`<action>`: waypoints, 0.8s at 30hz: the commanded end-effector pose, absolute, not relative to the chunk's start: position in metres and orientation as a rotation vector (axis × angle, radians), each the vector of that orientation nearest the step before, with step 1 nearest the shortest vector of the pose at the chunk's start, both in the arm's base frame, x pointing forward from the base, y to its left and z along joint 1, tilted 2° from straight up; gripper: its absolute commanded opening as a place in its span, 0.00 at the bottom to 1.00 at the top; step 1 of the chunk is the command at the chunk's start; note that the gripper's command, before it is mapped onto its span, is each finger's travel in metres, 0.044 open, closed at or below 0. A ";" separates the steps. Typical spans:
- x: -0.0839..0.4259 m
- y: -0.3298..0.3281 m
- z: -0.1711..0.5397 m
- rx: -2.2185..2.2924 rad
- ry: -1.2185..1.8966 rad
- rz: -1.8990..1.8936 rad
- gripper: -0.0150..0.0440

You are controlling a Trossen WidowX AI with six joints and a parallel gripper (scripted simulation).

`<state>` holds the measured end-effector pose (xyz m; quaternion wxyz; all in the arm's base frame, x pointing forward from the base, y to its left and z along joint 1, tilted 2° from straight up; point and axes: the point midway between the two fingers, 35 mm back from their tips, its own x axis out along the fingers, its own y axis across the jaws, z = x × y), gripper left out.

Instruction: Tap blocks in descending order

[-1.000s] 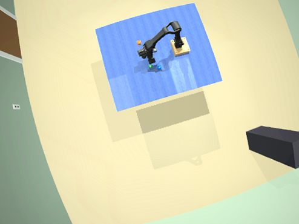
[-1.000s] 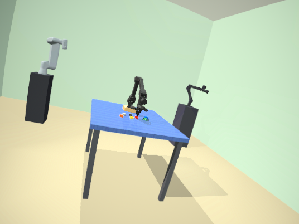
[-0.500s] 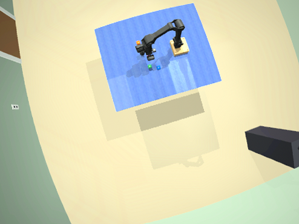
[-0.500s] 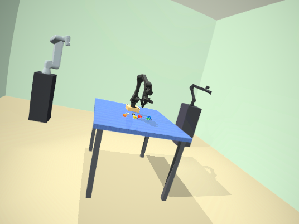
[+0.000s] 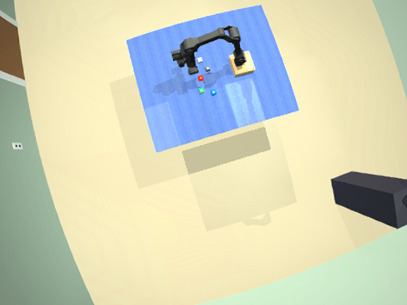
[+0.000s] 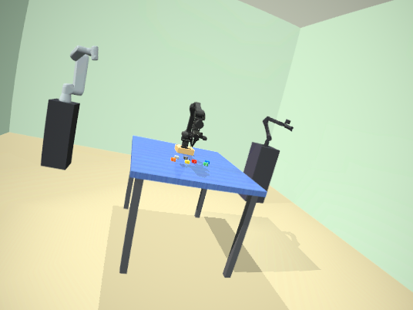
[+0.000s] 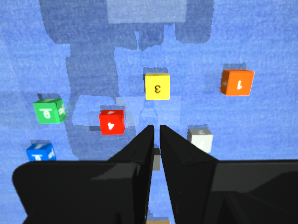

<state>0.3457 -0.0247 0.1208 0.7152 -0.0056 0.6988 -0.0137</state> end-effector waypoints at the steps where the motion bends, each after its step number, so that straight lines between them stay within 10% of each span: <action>1: 0.352 -0.032 0.121 -0.027 1.550 -0.019 0.29; 24: 0.354 -0.035 0.025 -0.028 1.550 -0.020 0.29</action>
